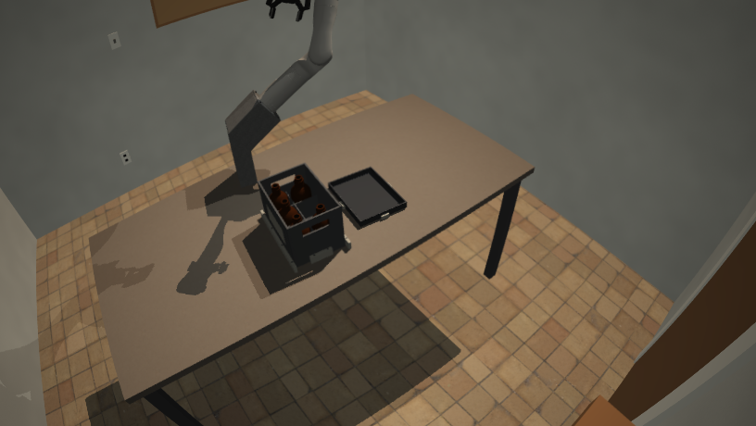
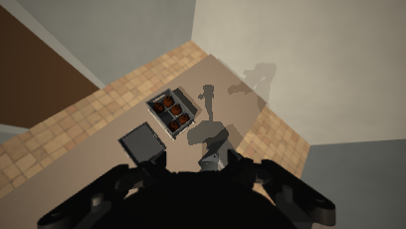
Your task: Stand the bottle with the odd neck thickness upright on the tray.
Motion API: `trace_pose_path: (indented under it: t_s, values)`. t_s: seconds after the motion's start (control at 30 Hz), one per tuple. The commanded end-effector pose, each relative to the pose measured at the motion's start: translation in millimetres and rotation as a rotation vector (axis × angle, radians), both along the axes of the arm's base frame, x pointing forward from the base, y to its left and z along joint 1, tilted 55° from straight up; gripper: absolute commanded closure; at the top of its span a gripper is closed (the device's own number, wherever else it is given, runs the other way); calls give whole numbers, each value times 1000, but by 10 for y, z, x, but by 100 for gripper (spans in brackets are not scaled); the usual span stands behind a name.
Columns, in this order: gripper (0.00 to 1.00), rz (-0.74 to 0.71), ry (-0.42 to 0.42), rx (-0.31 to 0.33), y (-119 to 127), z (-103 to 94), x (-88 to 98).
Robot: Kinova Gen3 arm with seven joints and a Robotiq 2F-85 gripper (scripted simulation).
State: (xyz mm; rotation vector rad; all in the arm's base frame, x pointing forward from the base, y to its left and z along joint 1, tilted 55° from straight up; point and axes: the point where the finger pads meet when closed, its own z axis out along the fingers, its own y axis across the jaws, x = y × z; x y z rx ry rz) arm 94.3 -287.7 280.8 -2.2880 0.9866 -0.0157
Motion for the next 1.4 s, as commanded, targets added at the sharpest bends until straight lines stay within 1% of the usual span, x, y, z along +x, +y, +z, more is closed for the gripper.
trace_pose_path:
  t_s: [0.0, 0.6, 0.7, 0.77, 0.9, 1.03, 1.1, 1.17, 1.37]
  values:
    - [0, -1, 0, -1, -3, 1, 1]
    - [0, 0, -1, -1, -4, -2, 3]
    - [0, 13, -11, -3, -19, -36, 29]
    - [0, 34, -26, -7, -41, -93, 75]
    - [0, 115, -88, -22, -114, -316, 265]
    - [0, 237, -181, -40, -174, -667, 589]
    - [0, 237, -181, -40, -174, -667, 589]
    - [0, 310, -237, -49, -177, -886, 803]
    - [0, 439, -340, -60, -112, -1286, 1208]
